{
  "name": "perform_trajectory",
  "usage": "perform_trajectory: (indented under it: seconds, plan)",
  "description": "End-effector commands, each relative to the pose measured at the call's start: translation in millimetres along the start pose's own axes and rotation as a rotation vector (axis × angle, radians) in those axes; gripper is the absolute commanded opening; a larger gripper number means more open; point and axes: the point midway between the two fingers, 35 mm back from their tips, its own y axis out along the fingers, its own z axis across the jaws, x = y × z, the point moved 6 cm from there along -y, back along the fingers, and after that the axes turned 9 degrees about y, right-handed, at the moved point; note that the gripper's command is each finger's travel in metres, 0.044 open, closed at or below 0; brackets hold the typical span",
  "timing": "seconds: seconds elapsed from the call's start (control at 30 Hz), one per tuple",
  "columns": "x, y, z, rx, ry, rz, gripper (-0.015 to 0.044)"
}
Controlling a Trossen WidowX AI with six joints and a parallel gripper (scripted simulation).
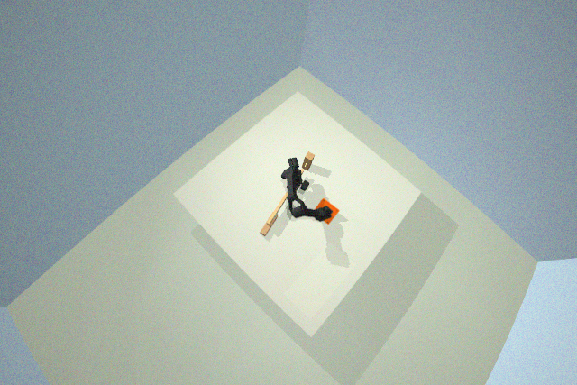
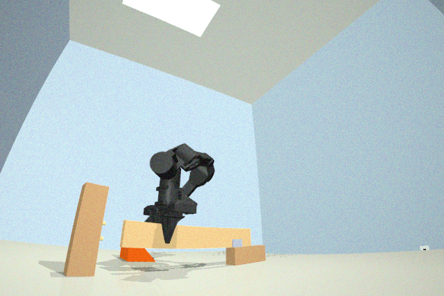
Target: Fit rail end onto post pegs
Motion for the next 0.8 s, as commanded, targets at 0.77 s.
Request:
perform_trajectory:
  seconds: [0.77]
  plan:
    - [-8.8, -3.5, -2.6, -0.007, -0.002, 0.005, 0.0]
